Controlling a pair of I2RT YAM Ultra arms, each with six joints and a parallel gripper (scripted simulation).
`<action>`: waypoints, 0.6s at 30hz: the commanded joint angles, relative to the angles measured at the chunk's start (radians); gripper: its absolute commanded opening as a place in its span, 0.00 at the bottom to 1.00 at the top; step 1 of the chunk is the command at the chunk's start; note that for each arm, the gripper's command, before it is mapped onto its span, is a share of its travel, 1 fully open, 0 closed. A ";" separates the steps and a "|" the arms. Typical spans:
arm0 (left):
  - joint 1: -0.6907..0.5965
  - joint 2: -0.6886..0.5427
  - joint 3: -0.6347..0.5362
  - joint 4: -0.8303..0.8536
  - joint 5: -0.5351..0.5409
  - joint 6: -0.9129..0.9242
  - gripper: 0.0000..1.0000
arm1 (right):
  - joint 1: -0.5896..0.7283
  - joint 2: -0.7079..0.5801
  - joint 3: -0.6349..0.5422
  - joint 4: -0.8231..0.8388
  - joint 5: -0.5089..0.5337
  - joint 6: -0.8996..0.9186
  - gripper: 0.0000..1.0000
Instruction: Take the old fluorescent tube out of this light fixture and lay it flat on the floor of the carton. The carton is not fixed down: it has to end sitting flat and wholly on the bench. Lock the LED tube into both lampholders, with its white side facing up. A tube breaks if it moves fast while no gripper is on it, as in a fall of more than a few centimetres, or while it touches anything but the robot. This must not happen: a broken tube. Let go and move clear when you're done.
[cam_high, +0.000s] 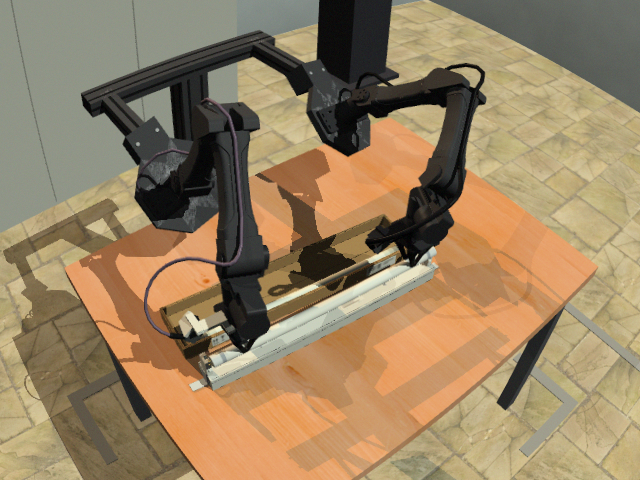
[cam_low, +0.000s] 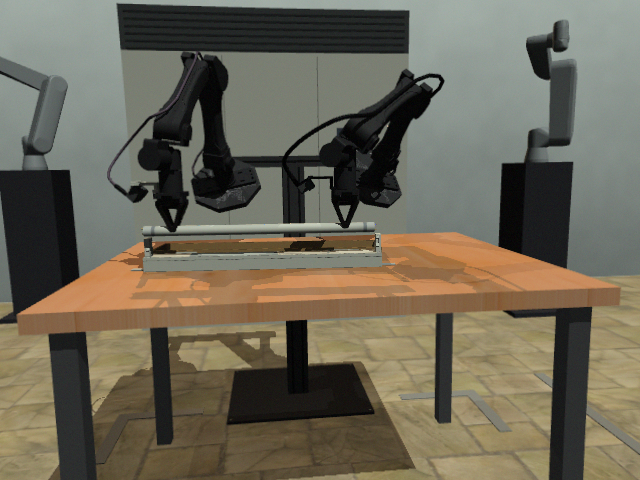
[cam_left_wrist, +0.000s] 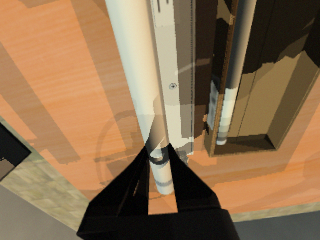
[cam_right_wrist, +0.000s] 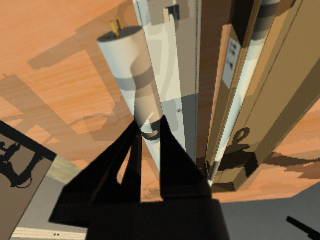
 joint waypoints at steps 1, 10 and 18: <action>-0.034 -0.040 -0.022 0.001 0.001 0.002 0.11 | -0.017 -0.040 -0.015 0.005 0.010 0.010 0.11; -0.039 -0.070 -0.088 0.048 -0.006 -0.009 0.11 | -0.018 -0.075 -0.078 0.043 0.004 0.012 0.11; -0.043 -0.096 -0.070 0.044 0.002 0.004 0.11 | -0.018 -0.101 -0.061 0.046 0.006 0.012 0.11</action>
